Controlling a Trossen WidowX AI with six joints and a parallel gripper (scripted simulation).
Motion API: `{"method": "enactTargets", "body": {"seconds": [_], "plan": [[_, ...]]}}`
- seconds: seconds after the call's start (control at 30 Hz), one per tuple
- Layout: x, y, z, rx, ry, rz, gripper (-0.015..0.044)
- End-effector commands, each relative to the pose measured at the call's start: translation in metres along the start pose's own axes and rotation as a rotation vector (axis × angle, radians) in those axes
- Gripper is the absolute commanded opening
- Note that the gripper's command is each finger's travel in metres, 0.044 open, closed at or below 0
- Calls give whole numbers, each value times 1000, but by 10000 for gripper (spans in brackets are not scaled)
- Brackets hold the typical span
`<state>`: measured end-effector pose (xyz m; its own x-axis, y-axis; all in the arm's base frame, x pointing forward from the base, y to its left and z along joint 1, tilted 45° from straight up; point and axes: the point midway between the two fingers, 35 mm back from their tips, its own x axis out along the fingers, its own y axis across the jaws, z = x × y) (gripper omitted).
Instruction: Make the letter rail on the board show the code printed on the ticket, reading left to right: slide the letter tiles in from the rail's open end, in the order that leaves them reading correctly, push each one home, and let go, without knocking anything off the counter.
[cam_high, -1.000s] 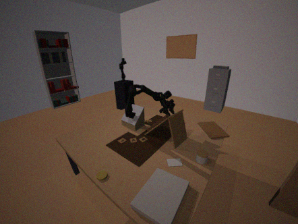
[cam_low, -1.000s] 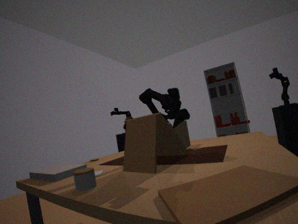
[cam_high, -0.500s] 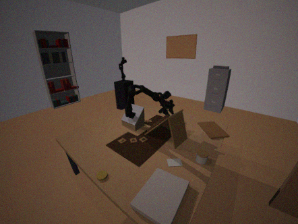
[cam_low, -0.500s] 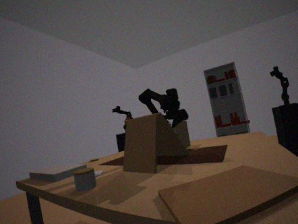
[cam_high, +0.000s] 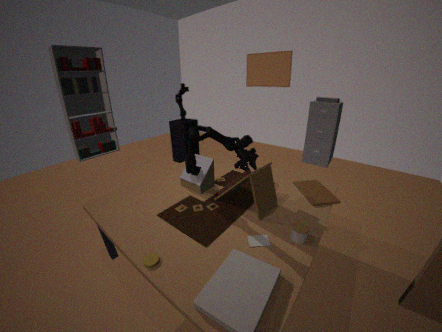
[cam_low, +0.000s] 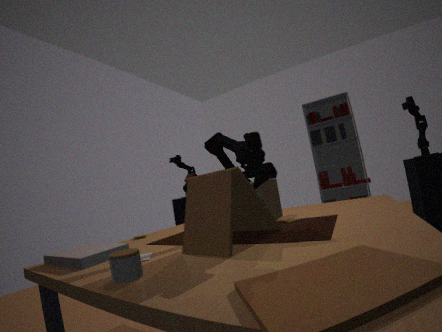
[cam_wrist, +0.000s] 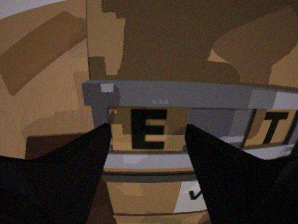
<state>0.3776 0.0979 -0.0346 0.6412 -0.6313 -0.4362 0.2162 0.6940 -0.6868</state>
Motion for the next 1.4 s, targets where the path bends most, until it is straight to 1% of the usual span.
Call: {"method": "enactTargets", "body": {"seconds": [0.0, 1.37], "plan": [[0, -3, -1, -4, 2, 4, 0], [0, -29, -1, -6, 3, 3, 0]]}}
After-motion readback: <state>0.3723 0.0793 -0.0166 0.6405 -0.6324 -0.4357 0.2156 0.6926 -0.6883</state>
